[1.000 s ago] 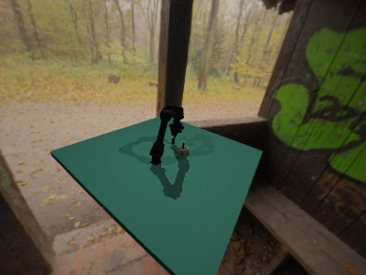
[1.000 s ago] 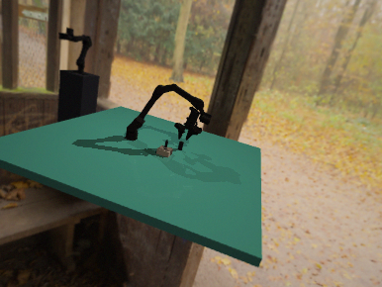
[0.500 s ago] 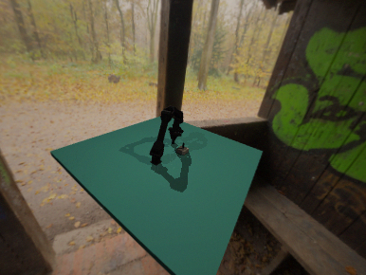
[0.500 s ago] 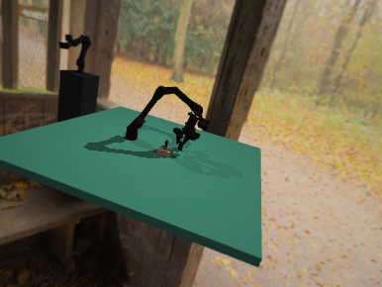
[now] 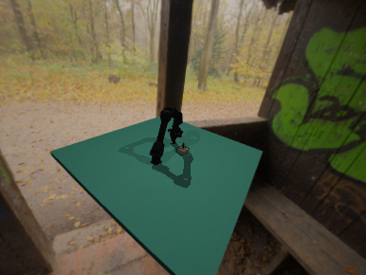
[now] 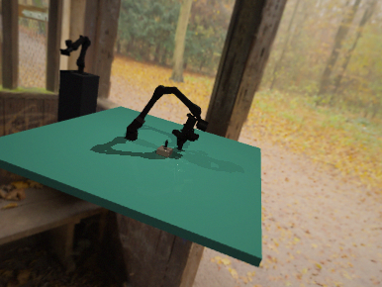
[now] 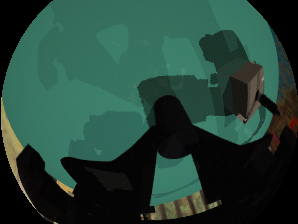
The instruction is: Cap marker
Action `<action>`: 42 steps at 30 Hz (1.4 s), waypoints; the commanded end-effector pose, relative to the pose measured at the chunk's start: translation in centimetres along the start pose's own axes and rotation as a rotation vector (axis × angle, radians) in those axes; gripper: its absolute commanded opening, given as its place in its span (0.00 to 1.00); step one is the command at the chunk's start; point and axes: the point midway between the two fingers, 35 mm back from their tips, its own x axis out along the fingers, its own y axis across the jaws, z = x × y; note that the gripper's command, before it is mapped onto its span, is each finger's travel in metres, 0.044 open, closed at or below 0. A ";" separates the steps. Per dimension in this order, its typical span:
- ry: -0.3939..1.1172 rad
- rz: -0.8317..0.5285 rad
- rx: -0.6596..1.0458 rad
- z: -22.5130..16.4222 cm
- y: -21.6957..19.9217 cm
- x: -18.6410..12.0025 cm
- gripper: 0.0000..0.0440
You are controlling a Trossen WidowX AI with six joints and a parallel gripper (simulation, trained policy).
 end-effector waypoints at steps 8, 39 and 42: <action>-0.070 0.046 0.003 0.4 -1.3 -4.0 0.15; -0.007 0.089 0.173 0.5 -13.4 -8.9 0.04; -0.002 0.092 0.195 0.5 -14.4 -8.9 0.02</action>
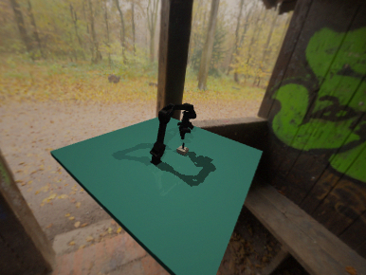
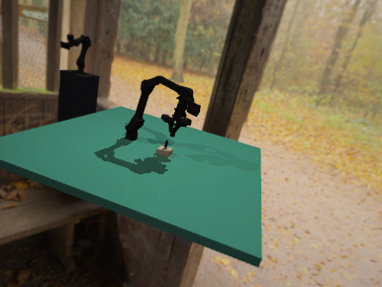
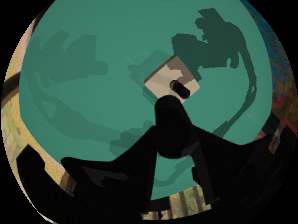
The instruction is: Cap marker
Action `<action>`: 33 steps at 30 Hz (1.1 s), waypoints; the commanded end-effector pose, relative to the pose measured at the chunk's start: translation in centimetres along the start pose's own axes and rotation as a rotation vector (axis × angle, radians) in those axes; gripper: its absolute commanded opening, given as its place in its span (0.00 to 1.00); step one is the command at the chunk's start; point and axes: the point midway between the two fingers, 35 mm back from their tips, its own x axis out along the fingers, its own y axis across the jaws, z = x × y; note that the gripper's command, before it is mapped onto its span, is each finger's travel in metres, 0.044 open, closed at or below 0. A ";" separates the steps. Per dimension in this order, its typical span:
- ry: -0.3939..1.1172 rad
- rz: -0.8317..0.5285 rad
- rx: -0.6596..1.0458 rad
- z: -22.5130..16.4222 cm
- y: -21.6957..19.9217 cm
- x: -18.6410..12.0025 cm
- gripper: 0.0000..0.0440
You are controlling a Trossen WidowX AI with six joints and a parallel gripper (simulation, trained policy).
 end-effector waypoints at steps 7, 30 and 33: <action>0.022 0.013 0.055 0.3 -2.6 0.1 0.00; 0.064 0.016 0.069 0.6 -2.9 4.4 0.00; 0.074 0.016 0.062 0.6 -2.9 5.2 0.00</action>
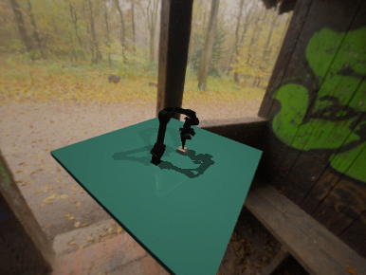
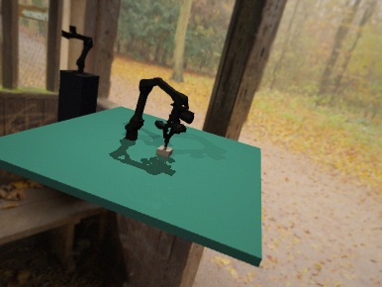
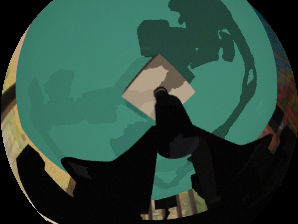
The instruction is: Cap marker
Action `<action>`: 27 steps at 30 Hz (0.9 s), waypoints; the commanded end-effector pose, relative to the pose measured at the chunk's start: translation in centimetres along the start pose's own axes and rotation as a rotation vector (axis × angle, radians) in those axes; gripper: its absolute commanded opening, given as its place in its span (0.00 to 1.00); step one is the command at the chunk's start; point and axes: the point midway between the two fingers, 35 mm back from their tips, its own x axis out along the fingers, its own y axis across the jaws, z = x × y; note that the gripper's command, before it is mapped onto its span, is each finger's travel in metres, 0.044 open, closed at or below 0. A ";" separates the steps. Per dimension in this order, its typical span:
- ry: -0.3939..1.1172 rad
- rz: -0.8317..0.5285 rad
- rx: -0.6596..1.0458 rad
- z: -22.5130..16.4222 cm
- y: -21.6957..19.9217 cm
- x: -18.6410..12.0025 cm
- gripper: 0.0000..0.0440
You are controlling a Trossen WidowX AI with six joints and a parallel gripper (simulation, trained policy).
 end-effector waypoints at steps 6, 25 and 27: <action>0.040 0.000 -0.030 -0.1 0.0 2.9 0.00; 0.076 -0.016 -0.059 -0.8 -0.5 5.0 0.20; 0.079 -0.017 -0.059 -0.9 -0.5 5.0 0.22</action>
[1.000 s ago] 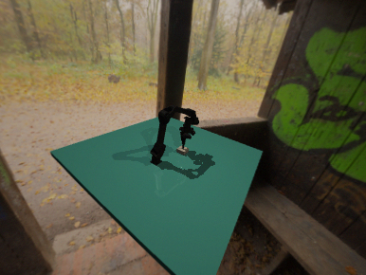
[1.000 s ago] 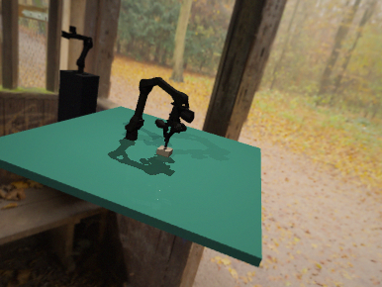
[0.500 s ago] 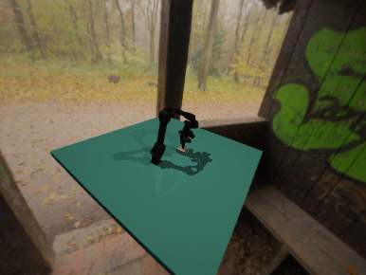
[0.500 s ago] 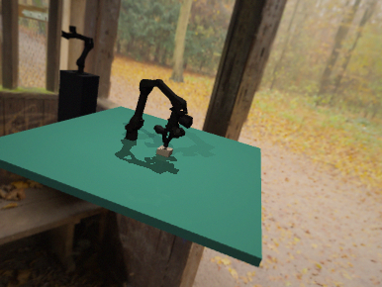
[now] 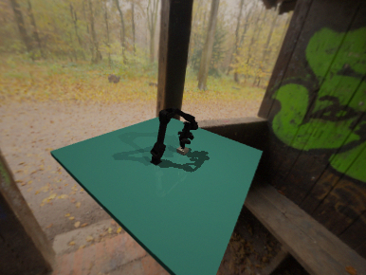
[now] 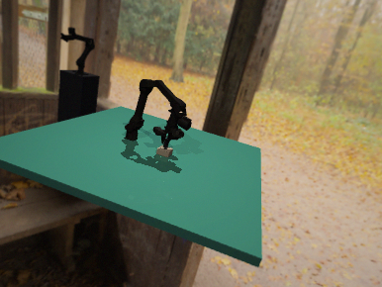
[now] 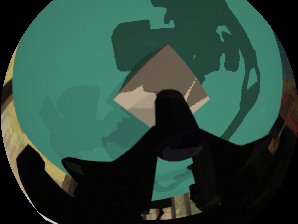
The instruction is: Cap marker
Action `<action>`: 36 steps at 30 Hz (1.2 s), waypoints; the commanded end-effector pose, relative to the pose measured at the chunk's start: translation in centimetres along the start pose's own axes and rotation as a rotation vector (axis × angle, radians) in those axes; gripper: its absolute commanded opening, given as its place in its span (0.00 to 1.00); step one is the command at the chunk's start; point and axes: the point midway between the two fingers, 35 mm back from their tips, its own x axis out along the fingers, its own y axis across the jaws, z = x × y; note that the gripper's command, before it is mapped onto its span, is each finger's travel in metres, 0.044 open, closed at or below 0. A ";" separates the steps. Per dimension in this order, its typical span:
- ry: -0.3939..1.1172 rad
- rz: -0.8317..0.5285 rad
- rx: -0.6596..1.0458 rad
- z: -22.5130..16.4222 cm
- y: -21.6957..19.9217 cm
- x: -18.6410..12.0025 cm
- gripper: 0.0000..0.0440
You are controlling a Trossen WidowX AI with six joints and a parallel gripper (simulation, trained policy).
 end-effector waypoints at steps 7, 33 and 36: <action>0.095 -0.031 -0.012 -2.3 -1.1 1.3 0.36; -0.050 0.058 -0.004 -2.3 -1.5 -2.7 1.00; -0.070 0.067 -0.002 -2.2 -1.5 -3.4 1.00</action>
